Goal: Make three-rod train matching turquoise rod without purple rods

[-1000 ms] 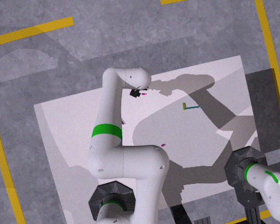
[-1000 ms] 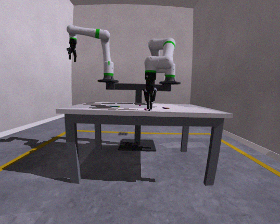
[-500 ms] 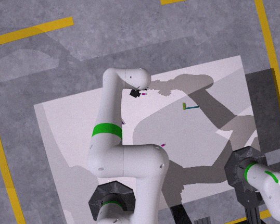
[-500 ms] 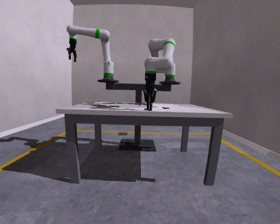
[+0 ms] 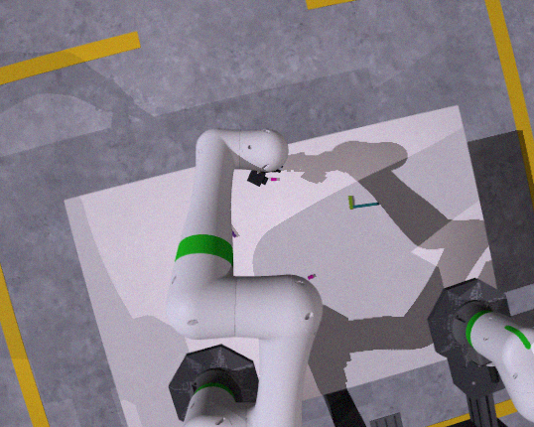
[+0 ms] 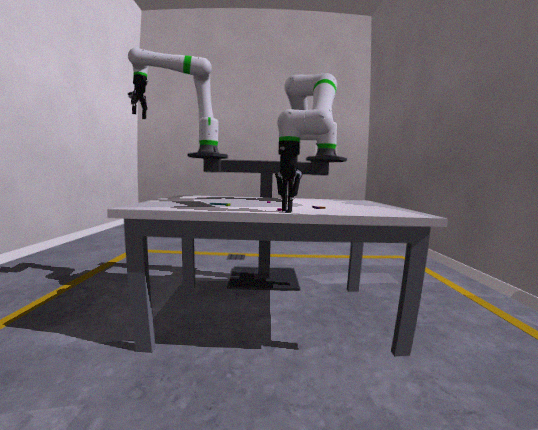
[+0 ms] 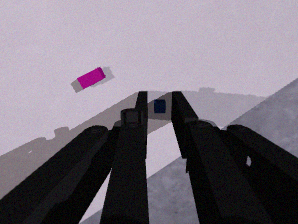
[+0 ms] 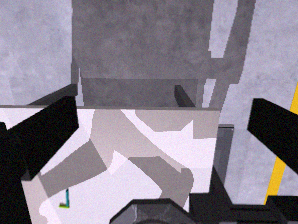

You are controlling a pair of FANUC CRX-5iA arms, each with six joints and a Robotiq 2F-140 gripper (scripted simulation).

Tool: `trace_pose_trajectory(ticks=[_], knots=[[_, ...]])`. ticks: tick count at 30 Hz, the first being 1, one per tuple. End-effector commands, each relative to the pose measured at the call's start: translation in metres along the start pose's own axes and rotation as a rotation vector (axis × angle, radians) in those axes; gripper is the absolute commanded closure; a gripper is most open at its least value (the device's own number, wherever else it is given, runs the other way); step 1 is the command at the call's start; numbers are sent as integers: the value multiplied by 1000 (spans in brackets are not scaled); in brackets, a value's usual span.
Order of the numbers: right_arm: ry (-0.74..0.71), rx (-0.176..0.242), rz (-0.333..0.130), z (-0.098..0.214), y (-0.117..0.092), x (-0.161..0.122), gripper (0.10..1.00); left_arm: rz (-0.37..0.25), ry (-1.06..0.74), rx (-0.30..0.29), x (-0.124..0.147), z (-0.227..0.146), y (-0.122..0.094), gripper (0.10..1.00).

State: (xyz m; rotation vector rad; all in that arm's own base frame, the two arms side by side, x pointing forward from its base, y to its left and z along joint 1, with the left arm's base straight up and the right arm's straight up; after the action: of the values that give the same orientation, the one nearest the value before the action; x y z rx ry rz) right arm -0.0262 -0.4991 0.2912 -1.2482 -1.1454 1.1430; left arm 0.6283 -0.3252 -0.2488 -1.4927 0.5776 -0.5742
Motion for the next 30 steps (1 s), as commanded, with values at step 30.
trace_pose_trajectory(ticks=[30], knots=[[0, 0, 2, 0, -1, 0, 98, -2, 0, 0, 1, 0, -1, 974]])
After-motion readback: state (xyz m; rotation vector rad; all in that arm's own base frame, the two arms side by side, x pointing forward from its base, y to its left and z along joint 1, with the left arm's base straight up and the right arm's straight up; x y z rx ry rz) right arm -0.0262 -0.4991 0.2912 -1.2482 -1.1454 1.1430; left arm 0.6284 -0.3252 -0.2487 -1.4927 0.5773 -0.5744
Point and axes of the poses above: on each arm, the point where the finger pads meet when closed, its own y axis out along the fingers, its own z axis across the jaws, x = y × z, the point moved 2 cm from there along -y, back along the fingers, and after that the axes turned 2 degrees about y, right-handed, at the moved point
